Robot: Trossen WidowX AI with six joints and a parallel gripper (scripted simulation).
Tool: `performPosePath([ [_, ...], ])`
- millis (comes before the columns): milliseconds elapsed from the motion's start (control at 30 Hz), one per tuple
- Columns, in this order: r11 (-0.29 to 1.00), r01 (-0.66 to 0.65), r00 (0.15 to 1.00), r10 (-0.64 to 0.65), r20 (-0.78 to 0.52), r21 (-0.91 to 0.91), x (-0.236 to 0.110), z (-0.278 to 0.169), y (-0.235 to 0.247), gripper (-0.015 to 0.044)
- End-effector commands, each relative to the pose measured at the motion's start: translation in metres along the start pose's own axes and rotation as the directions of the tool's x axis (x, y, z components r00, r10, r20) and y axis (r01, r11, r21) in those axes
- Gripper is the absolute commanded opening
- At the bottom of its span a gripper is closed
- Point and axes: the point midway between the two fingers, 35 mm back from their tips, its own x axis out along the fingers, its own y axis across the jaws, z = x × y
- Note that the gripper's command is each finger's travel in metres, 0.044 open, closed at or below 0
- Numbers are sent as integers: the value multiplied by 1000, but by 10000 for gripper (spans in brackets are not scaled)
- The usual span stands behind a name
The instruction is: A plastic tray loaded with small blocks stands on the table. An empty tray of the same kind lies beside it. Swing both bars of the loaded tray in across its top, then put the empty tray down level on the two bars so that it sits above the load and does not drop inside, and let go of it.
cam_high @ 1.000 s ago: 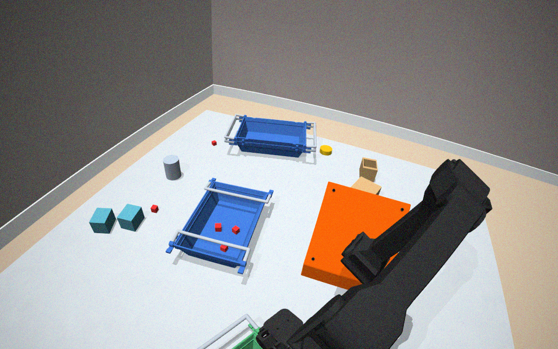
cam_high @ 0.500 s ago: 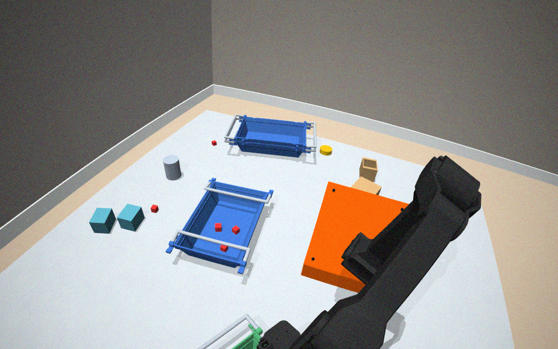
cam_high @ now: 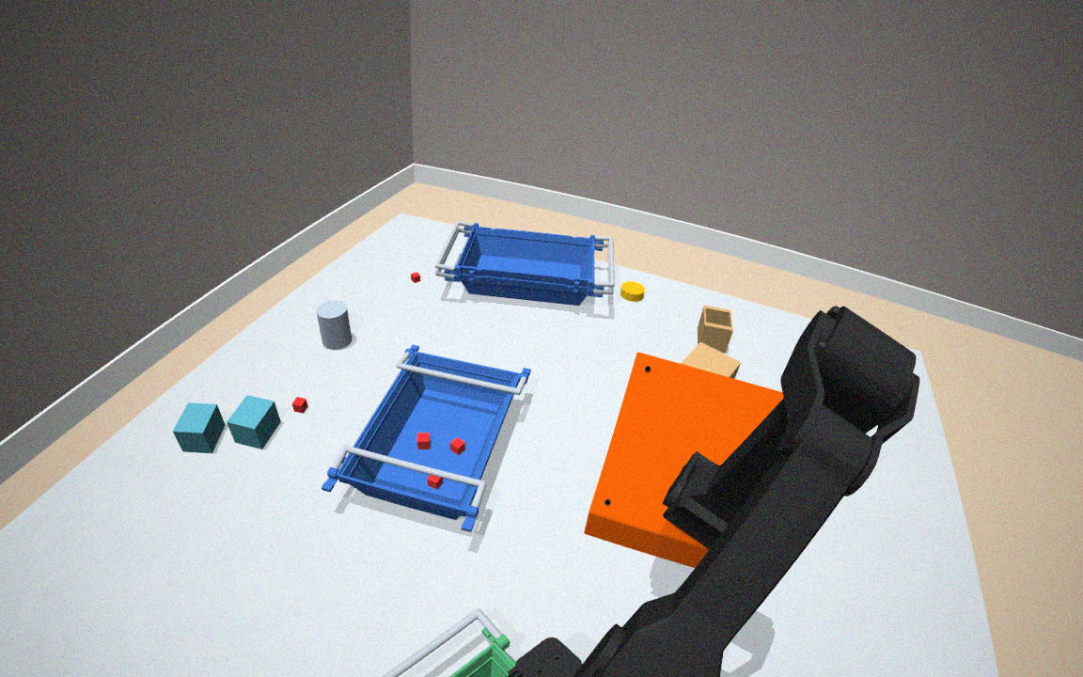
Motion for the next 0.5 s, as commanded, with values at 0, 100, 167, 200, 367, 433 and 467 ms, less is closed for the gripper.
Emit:
performPosePath([
  [0, 1000, -1, 1000, 1, 5, 4, 2, 1, 0, 381],
  [100, 1000, -1, 1000, 1, 5, 4, 2, 1, 0, 337],
  [167, 1000, -1, 1000, 1, 5, 4, 2, 1, 0, 308],
  [200, 1000, -1, 1000, 1, 5, 4, 2, 1, 0, 293],
  [367, 1000, -1, 1000, 1, 5, 4, 2, 1, 0, 228],
  [433, 1000, -1, 1000, 1, 5, 4, 2, 1, 0, 215],
  [467, 1000, -1, 1000, 1, 5, 4, 2, 1, 0, 208],
])
